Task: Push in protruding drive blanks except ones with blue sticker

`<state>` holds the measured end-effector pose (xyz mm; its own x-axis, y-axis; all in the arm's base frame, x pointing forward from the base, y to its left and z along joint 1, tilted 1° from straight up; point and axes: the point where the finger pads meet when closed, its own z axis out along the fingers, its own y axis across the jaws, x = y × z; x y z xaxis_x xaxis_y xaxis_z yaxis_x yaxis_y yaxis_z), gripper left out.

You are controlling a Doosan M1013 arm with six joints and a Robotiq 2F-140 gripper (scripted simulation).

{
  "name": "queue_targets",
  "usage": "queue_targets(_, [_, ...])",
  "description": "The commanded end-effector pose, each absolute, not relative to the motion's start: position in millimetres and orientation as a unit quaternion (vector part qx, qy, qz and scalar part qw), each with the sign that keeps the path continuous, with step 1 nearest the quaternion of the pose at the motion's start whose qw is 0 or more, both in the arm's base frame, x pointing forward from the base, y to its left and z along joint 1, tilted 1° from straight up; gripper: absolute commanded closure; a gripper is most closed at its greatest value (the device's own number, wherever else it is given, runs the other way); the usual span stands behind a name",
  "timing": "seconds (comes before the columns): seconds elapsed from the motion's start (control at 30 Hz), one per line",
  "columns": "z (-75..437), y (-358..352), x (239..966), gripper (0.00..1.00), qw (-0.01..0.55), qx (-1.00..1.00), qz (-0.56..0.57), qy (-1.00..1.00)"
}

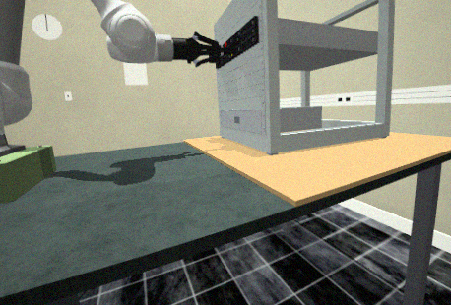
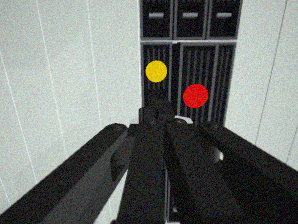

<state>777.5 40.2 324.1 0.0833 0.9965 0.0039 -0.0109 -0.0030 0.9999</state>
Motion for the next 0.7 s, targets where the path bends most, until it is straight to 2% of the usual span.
queue_targets(0.0, [324.6,41.4,779.7,0.90,0.521,0.517,0.483,0.477])
queue_targets(0.67, [324.6,41.2,783.1,0.90,0.521,0.517,0.483,0.477])
